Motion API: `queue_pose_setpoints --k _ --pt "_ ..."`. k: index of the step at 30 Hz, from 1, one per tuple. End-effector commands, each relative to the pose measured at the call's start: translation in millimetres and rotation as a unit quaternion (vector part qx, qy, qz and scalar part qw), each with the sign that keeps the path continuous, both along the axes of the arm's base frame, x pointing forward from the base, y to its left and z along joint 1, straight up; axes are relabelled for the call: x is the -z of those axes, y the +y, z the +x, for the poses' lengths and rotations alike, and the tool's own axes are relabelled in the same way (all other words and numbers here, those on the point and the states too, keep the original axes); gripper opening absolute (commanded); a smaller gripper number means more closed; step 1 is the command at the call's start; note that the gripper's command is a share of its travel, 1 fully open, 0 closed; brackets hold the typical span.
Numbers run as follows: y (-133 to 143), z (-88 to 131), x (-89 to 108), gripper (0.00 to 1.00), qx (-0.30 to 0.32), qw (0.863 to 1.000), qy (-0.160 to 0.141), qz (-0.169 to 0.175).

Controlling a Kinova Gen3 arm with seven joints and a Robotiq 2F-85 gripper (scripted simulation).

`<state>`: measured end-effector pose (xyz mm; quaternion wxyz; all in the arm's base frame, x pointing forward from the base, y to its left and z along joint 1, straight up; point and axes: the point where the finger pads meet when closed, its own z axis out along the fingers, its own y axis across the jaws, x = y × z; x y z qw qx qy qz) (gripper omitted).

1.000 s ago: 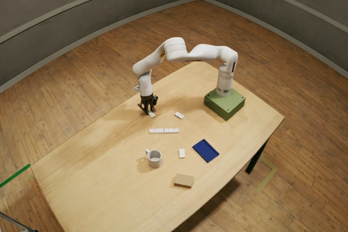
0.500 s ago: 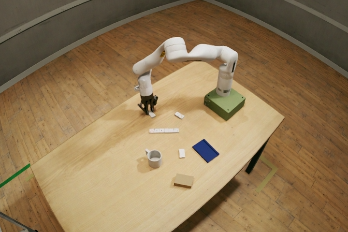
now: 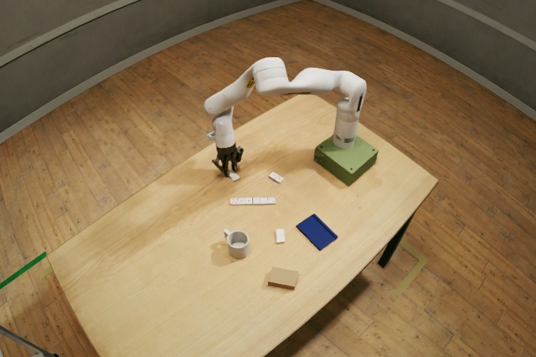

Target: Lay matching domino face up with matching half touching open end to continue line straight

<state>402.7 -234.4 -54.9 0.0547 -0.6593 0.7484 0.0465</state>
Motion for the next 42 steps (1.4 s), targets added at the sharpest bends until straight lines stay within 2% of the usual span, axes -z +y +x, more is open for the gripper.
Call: queue_pose_setpoints --k 1,8,20,22,28,33,42 --pt "0 0 -2.8 0.31 0.0 1.0 -0.001 0.0" --pt "0 0 -16.5 0.31 0.0 1.0 -0.001 0.0" --pt "-1 0 -84.0 0.31 0.0 1.0 -0.001 0.0" --pt "-1 0 -84.0 0.31 0.0 1.0 -0.001 0.0" --pt "-1 0 -111.0 0.31 0.0 1.0 -0.001 0.0" --pt "-1 0 -119.6 0.31 0.0 1.0 -0.001 0.0" --pt "-1 0 -120.2 0.31 0.0 1.0 -0.001 0.0"
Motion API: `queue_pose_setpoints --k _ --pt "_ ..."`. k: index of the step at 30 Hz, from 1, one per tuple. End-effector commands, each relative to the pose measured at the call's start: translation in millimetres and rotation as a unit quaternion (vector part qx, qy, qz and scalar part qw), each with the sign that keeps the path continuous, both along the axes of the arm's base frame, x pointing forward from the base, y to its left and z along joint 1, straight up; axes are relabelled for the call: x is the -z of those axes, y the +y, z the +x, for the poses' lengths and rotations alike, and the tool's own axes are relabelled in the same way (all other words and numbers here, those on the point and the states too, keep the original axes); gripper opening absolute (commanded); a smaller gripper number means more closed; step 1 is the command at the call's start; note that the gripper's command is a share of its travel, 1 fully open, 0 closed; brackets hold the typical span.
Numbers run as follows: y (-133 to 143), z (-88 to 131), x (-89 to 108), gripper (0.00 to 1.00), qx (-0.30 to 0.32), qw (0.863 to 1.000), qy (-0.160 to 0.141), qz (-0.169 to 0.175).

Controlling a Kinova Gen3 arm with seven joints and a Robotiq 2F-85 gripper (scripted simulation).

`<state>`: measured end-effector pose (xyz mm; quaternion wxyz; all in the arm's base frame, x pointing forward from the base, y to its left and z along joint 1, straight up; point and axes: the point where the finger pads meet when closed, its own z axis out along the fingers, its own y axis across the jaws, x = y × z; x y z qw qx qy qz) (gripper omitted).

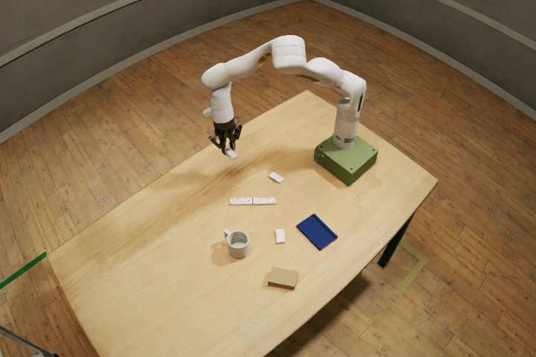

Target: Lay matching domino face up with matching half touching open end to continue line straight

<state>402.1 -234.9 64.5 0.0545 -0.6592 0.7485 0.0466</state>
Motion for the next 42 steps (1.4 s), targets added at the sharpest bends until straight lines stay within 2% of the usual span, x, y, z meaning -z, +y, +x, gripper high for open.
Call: queue_pose_setpoints --k 1,22,31,42 --pt "-0.2 0.5 -0.9 0.31 0.0 1.0 -0.001 0.0" --pt "-0.2 0.7 -1.1 0.31 -0.006 1.0 -0.006 -0.004" --pt "-0.3 0.8 -1.4 0.31 -0.016 1.0 -0.015 -0.01" --pt "-0.5 -0.2 -2.8 0.31 -0.049 0.998 -0.04 -0.032"
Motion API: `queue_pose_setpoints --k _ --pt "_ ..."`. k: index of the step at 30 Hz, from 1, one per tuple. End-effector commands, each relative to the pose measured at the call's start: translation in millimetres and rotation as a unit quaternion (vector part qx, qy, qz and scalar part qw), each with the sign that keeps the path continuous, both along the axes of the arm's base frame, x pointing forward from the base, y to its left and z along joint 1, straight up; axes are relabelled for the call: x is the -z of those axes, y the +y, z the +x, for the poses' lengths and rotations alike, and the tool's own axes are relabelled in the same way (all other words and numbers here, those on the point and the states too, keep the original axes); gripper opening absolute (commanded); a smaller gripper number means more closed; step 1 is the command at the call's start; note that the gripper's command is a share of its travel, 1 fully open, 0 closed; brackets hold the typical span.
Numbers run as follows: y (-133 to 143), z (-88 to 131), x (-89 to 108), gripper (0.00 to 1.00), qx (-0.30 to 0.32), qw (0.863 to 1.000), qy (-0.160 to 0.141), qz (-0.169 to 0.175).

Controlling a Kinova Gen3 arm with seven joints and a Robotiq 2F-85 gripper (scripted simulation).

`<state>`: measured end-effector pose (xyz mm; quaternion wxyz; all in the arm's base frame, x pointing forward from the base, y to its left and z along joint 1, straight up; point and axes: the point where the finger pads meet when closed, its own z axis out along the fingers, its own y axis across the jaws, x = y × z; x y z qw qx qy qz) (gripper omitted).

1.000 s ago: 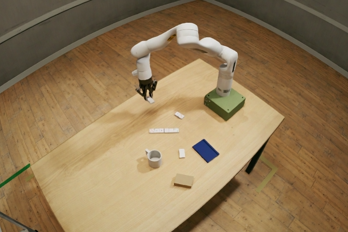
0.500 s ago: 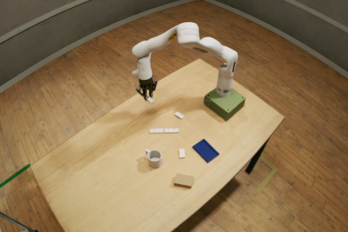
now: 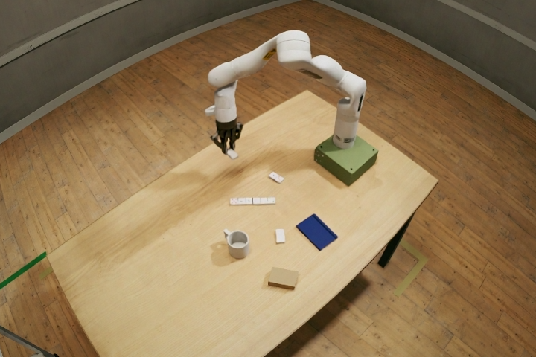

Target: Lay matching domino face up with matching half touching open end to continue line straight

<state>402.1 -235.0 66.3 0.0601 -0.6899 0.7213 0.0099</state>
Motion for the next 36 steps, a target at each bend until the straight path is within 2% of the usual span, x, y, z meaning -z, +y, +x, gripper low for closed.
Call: queue_pose_setpoints --k 1,6,21,23,36 --pt "-0.3 0.0 -0.9 0.31 -0.013 1.0 -0.012 -0.009" --pt "0.0 0.5 -0.5 0.31 -0.023 0.999 -0.023 -0.013" --pt "1.5 0.6 0.0 0.31 -0.087 0.991 -0.085 -0.048" --pt "1.5 0.6 0.0 0.31 -0.087 0.991 -0.085 -0.048" --pt "1.8 0.1 -1.7 0.31 -0.149 0.975 -0.139 -0.084"
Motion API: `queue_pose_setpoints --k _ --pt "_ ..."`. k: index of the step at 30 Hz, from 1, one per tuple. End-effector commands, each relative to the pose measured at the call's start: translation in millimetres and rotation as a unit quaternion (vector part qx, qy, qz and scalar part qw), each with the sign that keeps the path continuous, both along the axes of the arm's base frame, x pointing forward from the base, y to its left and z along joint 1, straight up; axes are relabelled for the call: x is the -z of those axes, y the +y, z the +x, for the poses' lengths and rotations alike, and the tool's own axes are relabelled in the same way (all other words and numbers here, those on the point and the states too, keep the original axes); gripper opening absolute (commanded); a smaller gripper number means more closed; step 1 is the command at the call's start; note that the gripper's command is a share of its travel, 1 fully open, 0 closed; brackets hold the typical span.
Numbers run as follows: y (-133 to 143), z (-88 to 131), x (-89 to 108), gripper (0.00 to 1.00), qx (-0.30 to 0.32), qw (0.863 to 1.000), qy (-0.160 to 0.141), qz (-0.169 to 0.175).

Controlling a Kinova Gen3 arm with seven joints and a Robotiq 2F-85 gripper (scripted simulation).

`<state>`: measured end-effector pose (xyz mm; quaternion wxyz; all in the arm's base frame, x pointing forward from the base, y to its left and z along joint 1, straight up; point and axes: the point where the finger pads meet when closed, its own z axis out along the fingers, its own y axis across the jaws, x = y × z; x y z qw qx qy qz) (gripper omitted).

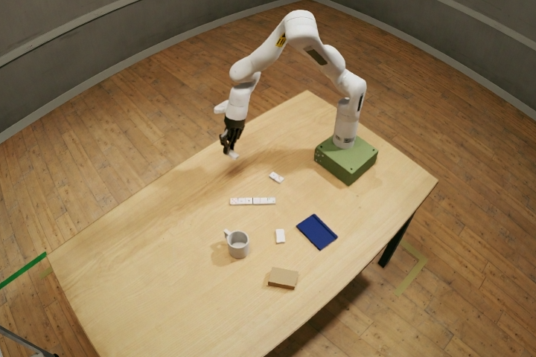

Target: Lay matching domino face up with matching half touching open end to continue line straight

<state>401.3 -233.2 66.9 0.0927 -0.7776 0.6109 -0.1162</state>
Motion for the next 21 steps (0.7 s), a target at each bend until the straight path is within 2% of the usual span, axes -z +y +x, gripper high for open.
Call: queue_pose_setpoints --k 1,4,19,21 --pt "0.0 0.5 -1.3 0.31 -0.022 0.999 -0.025 -0.014" --pt "-0.1 0.1 -1.5 0.31 -0.027 0.999 -0.029 -0.018" --pt "2.2 -2.0 0.7 0.31 -0.092 0.991 -0.087 -0.051" --pt "2.2 -2.0 0.7 0.31 -0.092 0.991 -0.087 -0.051"
